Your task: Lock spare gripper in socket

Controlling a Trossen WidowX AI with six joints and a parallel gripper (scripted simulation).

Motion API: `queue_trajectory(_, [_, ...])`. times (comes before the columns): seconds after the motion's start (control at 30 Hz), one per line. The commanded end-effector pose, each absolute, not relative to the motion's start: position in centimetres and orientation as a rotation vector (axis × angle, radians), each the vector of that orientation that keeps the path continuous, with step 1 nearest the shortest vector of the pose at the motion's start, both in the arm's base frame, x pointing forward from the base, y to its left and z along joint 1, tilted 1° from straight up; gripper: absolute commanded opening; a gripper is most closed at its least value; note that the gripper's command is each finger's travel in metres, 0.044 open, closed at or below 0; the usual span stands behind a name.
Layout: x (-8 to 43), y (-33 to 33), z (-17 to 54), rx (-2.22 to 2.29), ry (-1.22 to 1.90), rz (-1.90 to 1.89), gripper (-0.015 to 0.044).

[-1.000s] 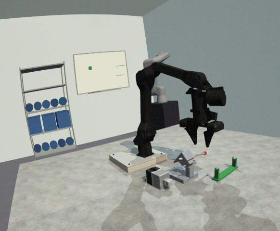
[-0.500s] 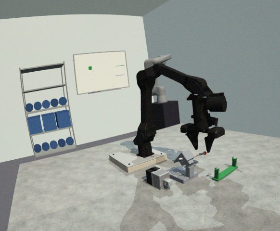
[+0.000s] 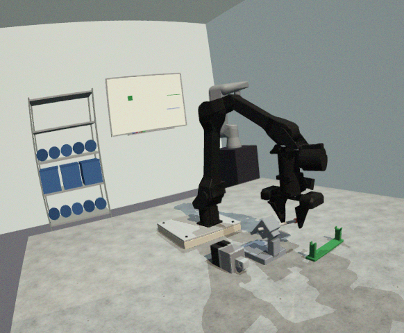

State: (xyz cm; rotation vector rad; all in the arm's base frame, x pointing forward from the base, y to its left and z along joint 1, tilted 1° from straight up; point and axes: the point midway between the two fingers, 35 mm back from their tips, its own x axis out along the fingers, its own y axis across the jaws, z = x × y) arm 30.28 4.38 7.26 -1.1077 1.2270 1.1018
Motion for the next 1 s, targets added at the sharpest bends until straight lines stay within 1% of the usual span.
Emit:
queue_trajectory(0.0, [30.13, 4.35, 6.56, -1.105, 1.236, 1.1, 0.03])
queue_trajectory(0.27, [30.03, 4.38, 5.85, -1.105, 1.236, 1.1, 0.03])
queue_trajectory(0.63, [30.03, 4.38, 5.85, -1.105, 1.236, 1.1, 0.0011])
queue_trajectory(0.7, [30.03, 4.38, 5.85, -1.105, 1.236, 1.1, 0.0])
queue_trajectory(0.97, [30.03, 4.41, 5.9, -1.098, 1.228, 1.106, 0.0])
